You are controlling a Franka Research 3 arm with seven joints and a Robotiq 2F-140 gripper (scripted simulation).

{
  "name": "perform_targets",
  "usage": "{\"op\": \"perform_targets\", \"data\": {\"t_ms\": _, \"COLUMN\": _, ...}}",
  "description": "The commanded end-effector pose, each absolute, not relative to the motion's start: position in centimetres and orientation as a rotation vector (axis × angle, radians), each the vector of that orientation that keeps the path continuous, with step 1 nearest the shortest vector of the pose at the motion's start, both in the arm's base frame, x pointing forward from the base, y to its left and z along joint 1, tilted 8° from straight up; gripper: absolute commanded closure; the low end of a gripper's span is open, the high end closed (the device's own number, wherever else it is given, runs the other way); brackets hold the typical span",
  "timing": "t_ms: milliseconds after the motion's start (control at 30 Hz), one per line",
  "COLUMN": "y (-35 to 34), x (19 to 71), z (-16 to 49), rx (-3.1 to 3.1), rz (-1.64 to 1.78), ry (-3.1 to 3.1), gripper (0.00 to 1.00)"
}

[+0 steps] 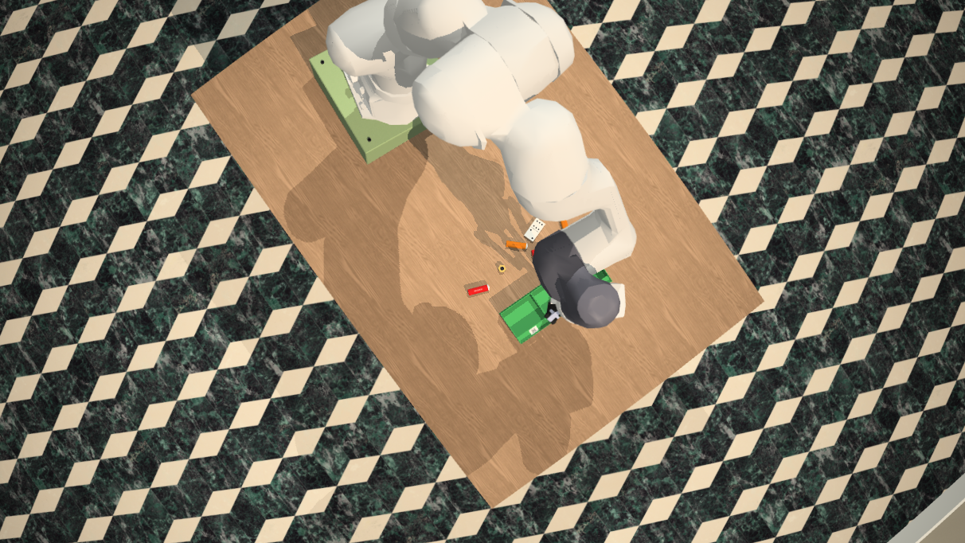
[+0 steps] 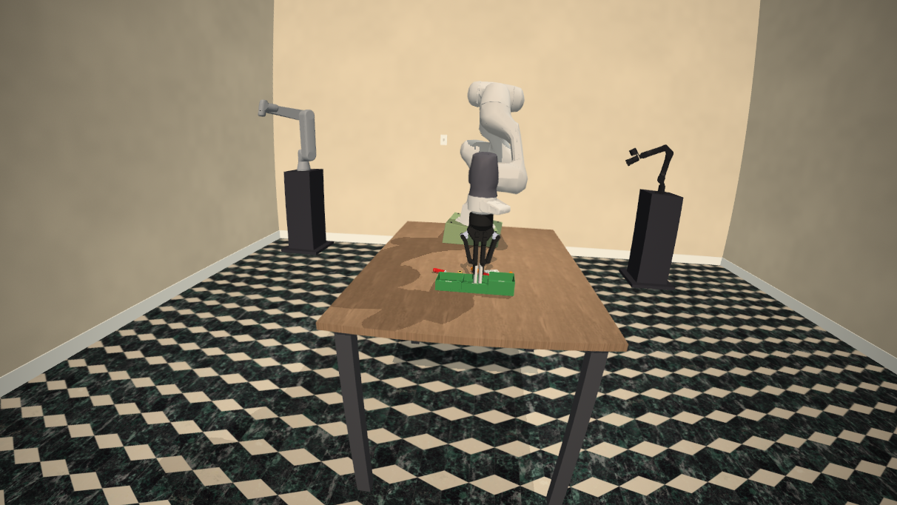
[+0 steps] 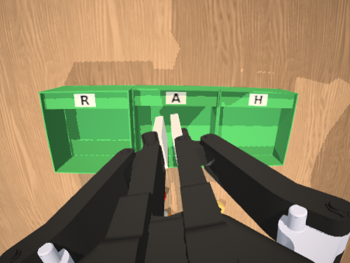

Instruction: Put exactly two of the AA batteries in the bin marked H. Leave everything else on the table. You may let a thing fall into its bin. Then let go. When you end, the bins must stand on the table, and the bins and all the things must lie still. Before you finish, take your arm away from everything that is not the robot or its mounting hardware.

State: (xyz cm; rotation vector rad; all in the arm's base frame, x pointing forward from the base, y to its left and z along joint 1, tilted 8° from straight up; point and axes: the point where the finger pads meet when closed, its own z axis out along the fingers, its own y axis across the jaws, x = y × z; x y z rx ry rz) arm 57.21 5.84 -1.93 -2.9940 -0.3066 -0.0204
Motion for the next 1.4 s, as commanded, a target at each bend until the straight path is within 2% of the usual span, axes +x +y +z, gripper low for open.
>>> {"op": "perform_targets", "data": {"t_ms": 0, "y": 5.9, "x": 57.4, "z": -1.9, "rx": -2.995, "rz": -0.027, "ry": -0.299, "gripper": 0.95}}
{"op": "perform_targets", "data": {"t_ms": 1367, "y": 5.6, "x": 57.4, "z": 0.2, "rx": -2.995, "rz": -0.027, "ry": -0.299, "gripper": 0.95}}
